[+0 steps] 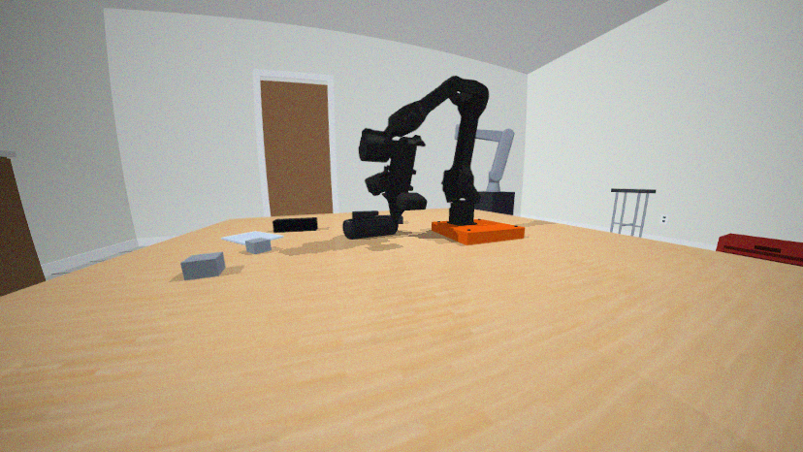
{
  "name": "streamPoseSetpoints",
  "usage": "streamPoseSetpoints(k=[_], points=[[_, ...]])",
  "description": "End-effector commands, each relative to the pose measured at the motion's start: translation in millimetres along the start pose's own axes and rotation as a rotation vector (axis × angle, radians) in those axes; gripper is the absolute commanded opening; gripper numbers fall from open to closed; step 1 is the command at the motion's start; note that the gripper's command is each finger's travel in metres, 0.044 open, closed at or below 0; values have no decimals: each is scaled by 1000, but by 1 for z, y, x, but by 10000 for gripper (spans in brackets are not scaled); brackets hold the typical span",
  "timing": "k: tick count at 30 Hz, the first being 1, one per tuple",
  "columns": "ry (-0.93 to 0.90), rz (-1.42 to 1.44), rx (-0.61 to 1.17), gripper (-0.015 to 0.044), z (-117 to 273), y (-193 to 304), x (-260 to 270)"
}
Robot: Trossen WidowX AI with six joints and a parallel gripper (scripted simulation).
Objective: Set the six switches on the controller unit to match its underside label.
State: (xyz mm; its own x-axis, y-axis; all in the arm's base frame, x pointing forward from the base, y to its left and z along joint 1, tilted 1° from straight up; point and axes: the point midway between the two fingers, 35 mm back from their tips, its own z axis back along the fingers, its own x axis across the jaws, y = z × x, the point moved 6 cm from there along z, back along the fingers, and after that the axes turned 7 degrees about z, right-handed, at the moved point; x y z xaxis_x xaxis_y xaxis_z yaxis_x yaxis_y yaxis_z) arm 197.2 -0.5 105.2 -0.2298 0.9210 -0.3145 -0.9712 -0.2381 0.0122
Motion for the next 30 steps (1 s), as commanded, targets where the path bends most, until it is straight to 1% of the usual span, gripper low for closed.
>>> streamPoseSetpoints(k=[1,18,30], points=[[2,0,16,0,-9,2,3],[-3,0,21,0,-34,2,11],[-3,0,22,0,-36,2,9]])
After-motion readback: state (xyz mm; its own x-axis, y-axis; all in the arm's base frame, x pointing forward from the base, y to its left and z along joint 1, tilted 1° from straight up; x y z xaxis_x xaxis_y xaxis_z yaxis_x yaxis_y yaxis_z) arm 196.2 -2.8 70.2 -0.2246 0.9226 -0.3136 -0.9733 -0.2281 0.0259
